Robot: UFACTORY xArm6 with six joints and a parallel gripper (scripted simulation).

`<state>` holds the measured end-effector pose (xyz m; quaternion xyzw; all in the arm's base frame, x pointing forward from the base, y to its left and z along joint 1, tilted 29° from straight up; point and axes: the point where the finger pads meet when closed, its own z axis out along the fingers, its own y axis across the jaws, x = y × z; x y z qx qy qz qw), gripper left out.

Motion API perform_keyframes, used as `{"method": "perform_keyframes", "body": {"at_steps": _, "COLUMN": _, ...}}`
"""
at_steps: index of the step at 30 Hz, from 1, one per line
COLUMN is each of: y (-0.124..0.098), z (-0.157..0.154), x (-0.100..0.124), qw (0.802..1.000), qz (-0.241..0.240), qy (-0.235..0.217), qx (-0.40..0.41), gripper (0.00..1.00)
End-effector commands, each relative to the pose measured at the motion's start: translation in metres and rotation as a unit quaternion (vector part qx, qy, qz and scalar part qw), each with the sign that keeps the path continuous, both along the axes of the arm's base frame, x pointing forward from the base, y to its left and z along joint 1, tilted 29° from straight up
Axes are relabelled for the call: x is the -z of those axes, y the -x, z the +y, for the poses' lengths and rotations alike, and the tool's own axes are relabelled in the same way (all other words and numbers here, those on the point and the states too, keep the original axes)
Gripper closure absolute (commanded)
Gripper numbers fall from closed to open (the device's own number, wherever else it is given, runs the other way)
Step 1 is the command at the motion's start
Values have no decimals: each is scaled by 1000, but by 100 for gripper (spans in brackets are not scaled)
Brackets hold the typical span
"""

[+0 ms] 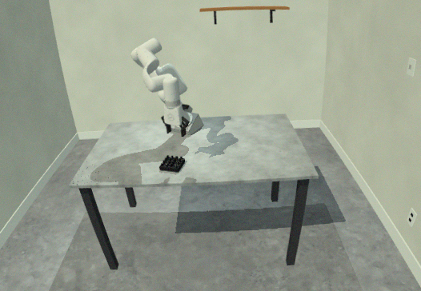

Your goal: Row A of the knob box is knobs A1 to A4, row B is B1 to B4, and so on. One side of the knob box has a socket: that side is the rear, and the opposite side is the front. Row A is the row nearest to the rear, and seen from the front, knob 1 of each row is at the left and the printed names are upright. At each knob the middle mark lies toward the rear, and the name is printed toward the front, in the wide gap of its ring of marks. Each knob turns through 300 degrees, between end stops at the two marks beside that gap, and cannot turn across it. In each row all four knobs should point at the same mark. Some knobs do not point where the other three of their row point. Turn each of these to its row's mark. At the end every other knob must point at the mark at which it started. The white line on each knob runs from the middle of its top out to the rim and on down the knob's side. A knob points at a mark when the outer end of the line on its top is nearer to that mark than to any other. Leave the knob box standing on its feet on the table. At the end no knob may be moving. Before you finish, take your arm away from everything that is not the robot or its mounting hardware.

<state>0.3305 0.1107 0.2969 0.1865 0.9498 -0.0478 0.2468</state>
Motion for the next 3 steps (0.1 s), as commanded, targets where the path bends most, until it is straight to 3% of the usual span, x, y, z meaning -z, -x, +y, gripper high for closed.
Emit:
{"method": "perform_keyframes", "body": {"at_steps": 1, "y": 0, "z": 0, "x": -1, "qw": 1000, "qz": -1, "qy": -1, "qx": 0, "gripper": 0}}
{"method": "perform_keyframes", "body": {"at_steps": 3, "y": 0, "z": 0, "x": -1, "qw": 1000, "qz": -1, "qy": -1, "qx": 0, "gripper": 0}}
